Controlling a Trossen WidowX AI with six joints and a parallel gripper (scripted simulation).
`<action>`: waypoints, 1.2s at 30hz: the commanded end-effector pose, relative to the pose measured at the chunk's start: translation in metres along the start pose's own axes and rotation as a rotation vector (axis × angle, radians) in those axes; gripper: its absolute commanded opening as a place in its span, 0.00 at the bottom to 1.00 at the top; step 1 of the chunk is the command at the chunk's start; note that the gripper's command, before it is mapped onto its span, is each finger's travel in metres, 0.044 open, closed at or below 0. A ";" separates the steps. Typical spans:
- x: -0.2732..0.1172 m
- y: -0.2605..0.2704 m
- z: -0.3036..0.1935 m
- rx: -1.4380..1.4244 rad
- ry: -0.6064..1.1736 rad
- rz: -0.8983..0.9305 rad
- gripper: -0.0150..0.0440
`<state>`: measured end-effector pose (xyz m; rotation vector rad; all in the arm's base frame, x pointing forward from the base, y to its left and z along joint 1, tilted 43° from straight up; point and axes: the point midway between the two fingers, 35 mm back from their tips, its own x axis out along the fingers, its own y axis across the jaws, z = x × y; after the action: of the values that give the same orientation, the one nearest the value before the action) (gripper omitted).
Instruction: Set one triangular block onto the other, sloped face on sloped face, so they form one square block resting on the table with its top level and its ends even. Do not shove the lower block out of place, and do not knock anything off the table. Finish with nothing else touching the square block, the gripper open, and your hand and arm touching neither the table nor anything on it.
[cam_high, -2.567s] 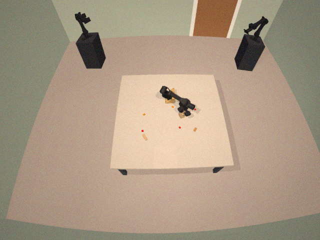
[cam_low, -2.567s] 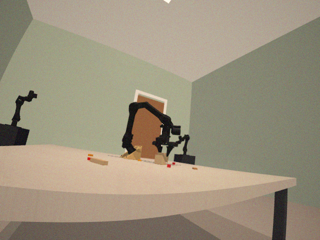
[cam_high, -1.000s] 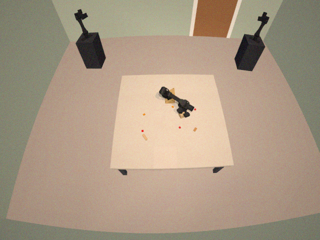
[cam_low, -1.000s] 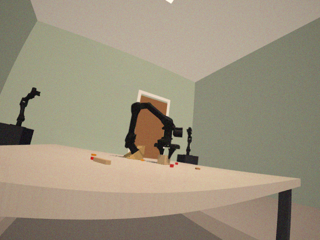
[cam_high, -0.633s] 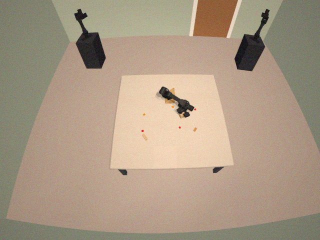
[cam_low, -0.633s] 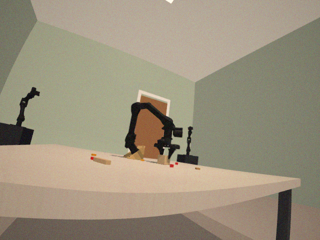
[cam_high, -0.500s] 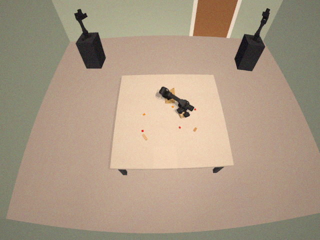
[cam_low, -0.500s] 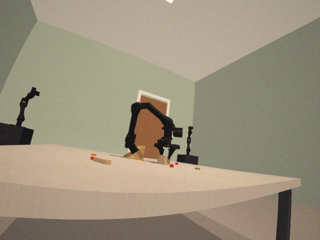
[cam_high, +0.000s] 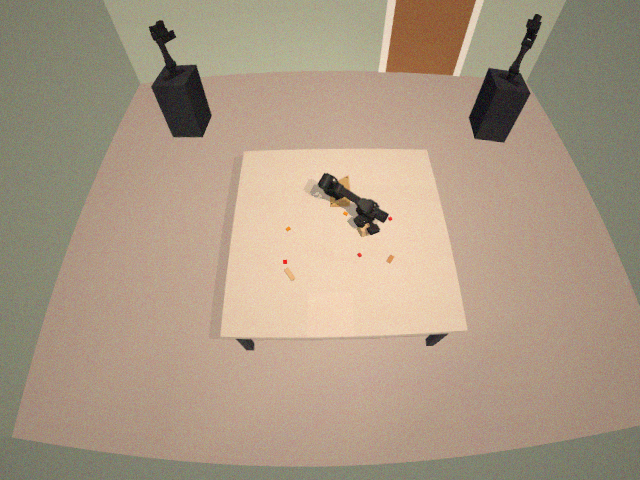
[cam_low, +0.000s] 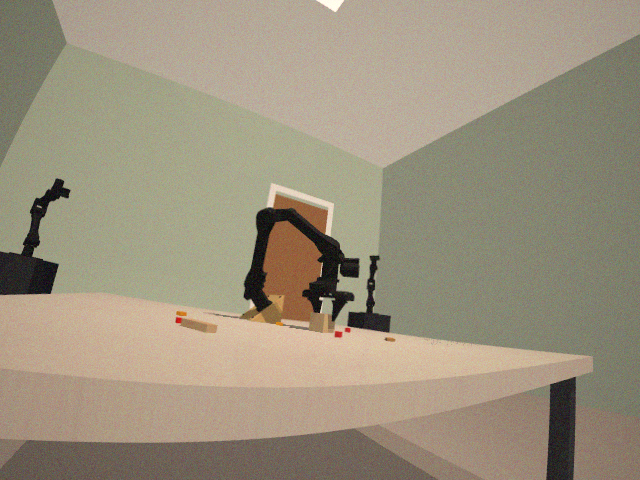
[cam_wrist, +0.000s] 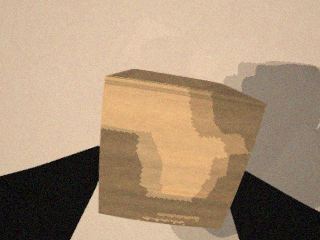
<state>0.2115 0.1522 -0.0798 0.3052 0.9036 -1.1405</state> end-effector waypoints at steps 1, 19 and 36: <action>0.000 0.000 0.000 0.000 0.000 0.000 0.97; -0.108 0.000 -0.001 -0.002 0.003 -0.001 1.00; -0.107 0.002 -0.002 -0.009 0.004 0.017 1.00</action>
<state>0.1996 0.2230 -0.0016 0.3080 0.9062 -1.1235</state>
